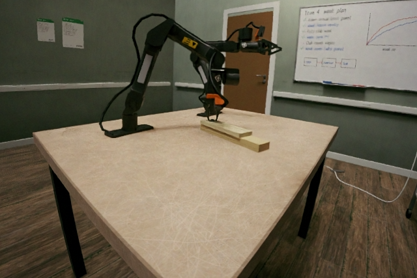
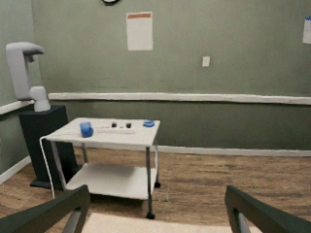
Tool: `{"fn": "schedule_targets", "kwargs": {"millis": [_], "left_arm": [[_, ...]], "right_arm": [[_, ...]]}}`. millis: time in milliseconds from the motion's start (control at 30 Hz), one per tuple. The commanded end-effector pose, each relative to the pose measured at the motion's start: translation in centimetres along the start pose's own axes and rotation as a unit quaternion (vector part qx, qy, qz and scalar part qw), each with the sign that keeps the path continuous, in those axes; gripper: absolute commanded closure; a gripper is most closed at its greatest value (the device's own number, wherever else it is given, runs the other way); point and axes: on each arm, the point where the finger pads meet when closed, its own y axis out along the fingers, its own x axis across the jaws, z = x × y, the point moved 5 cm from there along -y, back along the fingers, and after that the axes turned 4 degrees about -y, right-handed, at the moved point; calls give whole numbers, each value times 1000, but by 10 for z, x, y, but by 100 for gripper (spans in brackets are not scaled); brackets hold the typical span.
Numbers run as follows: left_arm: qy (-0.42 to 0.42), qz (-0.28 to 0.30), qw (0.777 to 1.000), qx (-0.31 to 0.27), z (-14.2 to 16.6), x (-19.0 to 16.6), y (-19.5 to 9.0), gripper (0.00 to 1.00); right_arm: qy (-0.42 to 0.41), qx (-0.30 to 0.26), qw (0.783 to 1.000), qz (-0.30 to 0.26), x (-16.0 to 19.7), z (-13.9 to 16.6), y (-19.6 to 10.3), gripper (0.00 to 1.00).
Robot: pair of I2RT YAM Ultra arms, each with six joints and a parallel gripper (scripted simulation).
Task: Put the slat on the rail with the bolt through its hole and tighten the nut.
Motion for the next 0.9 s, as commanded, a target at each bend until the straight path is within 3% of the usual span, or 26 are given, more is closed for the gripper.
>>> {"fn": "schedule_targets", "kwargs": {"millis": [0, 133, 233, 300, 567, 667, 700, 867], "left_arm": [[0, 0, 1000, -7, -4, 0, -1, 0], [0, 0, 1000, -7, -4, 0, -1, 0], [0, 0, 1000, -7, -4, 0, -1, 0], [0, 0, 1000, -7, -4, 0, -1, 0], [0, 0, 1000, -7, -4, 0, -1, 0], [0, 0, 1000, -7, -4, 0, -1, 0], [0, 0, 1000, -7, -4, 0, -1, 0], [0, 0, 1000, -7, -4, 0, -1, 0]], "right_arm": [[0, 2, 1000, -6, 1, 0, -3, 66], [-11, 1, 1000, -6, 1, 0, -3, 66], [-107, 1, 994, -6, 1, 0, -5, 66], [-186, 0, 983, -7, 1, 0, -7, 66], [-361, -1, 933, -8, 1, 1, -11, 66], [-382, -2, 924, -8, 1, 1, -11, 66], [-434, -2, 901, -9, 1, 1, -11, 66], [-532, -3, 847, -8, 1, 1, -12, 66]]}}
